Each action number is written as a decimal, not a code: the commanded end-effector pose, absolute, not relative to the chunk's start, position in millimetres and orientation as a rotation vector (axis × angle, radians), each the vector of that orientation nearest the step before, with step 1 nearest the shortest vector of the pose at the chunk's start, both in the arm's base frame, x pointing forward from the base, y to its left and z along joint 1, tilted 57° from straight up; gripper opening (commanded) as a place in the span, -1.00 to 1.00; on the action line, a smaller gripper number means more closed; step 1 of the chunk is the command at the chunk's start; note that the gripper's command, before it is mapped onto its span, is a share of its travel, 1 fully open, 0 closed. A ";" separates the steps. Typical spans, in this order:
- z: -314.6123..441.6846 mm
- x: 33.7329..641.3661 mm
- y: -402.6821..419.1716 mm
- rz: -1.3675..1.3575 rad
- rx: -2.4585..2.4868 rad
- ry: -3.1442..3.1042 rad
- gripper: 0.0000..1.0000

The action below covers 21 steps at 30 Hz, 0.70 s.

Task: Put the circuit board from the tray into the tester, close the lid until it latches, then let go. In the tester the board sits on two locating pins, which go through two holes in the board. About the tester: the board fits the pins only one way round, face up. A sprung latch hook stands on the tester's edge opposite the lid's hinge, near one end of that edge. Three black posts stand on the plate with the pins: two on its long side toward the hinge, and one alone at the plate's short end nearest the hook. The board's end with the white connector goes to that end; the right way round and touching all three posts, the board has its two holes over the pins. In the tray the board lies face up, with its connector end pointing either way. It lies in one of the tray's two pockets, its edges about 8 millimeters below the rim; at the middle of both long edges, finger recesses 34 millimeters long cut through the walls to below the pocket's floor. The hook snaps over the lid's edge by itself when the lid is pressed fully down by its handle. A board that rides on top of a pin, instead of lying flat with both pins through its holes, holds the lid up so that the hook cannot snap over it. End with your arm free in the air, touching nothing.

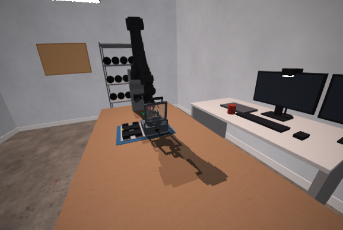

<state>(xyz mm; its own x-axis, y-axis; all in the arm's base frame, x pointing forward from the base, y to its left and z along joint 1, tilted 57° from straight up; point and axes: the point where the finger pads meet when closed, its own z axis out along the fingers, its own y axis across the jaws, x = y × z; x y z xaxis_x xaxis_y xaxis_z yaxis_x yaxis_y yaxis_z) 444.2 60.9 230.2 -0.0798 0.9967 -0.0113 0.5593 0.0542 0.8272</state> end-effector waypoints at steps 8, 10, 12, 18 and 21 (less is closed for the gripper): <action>246.7 437.2 77.6 0.955 1.551 1.674 0.45; 246.6 437.1 78.1 0.955 1.551 1.675 0.45; 246.3 436.7 78.8 0.955 1.552 1.675 0.45; 246.4 436.5 79.7 0.955 1.551 1.675 0.45; 246.8 436.7 79.8 0.956 1.551 1.674 0.45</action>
